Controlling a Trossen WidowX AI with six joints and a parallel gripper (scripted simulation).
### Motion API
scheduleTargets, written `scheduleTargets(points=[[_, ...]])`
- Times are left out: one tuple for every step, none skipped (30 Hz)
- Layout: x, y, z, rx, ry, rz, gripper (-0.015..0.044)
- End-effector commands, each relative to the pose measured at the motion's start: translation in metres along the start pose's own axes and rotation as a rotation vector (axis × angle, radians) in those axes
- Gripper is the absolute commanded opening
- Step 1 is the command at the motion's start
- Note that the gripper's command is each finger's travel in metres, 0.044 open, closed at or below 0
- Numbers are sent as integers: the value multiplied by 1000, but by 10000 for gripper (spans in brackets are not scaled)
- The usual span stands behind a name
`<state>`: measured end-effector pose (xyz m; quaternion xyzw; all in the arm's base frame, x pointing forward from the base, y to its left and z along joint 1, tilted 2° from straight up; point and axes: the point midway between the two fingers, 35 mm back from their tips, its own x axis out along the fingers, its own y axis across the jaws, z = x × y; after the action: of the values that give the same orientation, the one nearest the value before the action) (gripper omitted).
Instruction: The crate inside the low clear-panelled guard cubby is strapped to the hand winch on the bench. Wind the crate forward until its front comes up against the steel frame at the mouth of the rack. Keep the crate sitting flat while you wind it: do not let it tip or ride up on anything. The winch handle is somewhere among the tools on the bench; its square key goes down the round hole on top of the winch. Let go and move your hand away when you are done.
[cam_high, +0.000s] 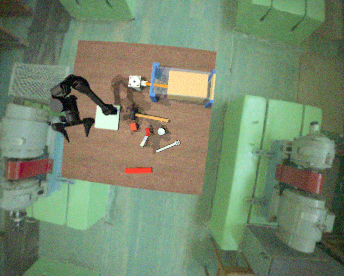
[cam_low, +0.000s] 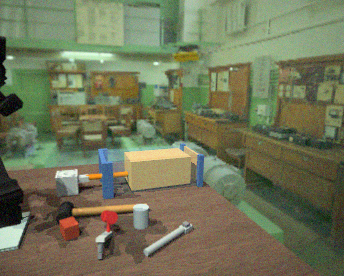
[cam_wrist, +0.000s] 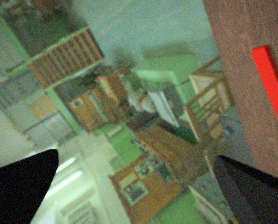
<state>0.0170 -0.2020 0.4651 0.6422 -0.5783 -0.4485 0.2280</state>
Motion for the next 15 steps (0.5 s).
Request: scheduleTargets(points=[[41, -41, -27, -221, 7, -187, 440], [52, -54, -33, -277, 11, -240, 440], [63, -68, -40, -333, 15, -293, 440], [71, -81, -45, -389, 22, -343, 440], [79, -95, -50, -447, 30, -392, 440], [86, -108, -55, -505, 40, -438, 440], [92, -121, -60, -564, 51, -484, 440], [98, -134, -64, -622, 63, -530, 440], [103, -148, -68, -679, 76, -576, 440], [107, -164, -73, -740, 95, -625, 440], [111, -180, -77, -802, 117, -675, 440], [114, -197, -81, -864, 139, -725, 440], [116, -214, -85, -925, 162, -774, 440], [118, -231, -88, -985, 184, -824, 440], [120, -247, -89, -1043, 207, -873, 440]])
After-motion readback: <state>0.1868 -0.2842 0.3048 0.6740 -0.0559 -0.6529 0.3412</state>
